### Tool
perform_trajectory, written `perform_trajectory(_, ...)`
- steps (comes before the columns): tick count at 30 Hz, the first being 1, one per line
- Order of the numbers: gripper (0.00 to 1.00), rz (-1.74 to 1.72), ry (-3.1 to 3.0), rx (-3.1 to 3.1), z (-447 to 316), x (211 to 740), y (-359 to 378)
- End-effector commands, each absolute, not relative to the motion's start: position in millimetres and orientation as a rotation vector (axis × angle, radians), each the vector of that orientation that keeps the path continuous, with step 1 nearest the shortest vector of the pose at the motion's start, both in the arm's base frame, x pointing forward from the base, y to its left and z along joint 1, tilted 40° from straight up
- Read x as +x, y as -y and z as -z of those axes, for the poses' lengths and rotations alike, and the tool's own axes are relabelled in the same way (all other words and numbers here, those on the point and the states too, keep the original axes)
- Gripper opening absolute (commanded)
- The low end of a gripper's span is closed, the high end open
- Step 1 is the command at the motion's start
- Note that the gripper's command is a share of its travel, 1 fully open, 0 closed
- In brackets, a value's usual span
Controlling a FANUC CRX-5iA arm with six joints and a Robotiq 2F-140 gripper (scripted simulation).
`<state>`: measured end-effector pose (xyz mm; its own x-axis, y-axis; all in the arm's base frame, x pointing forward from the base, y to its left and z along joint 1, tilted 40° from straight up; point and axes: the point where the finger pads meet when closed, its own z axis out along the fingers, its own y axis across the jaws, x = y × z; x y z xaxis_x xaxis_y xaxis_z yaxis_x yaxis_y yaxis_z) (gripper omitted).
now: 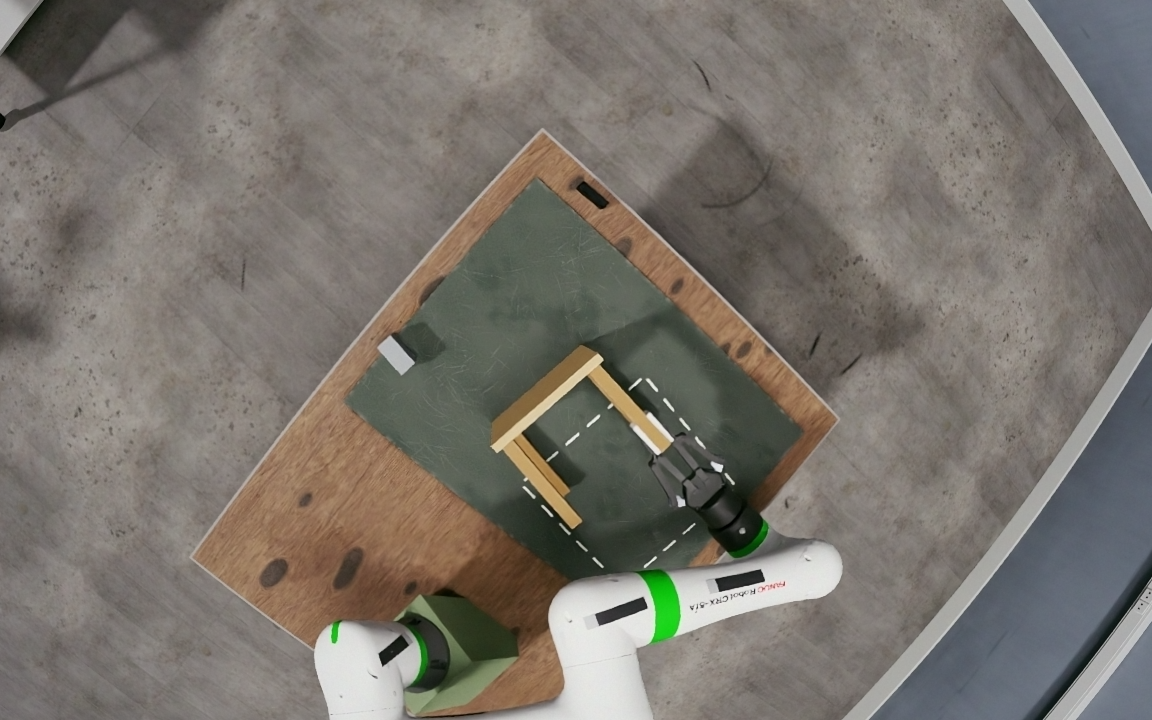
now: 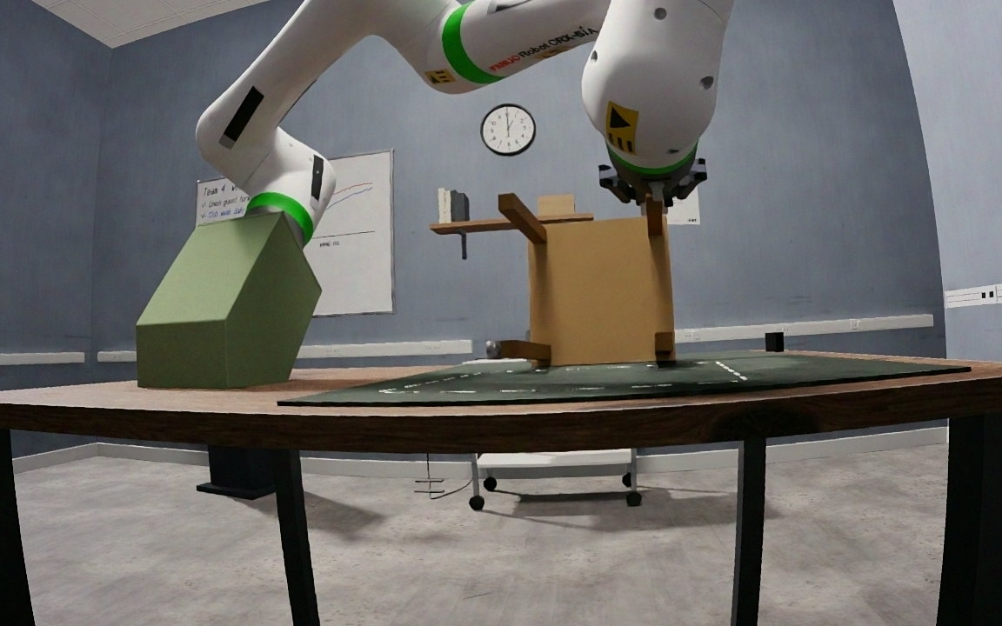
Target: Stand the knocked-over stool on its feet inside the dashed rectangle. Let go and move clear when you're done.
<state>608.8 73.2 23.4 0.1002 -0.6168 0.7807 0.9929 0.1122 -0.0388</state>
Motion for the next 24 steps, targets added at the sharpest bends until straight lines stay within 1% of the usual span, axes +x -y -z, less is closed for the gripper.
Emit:
perform_trajectory(1,0.10,1.336,0.701,-0.677,-15.9,609.1,-70.2)
perform_trajectory(24,0.10,1.336,0.701,-0.677,-7.9,608.8,-68.1)
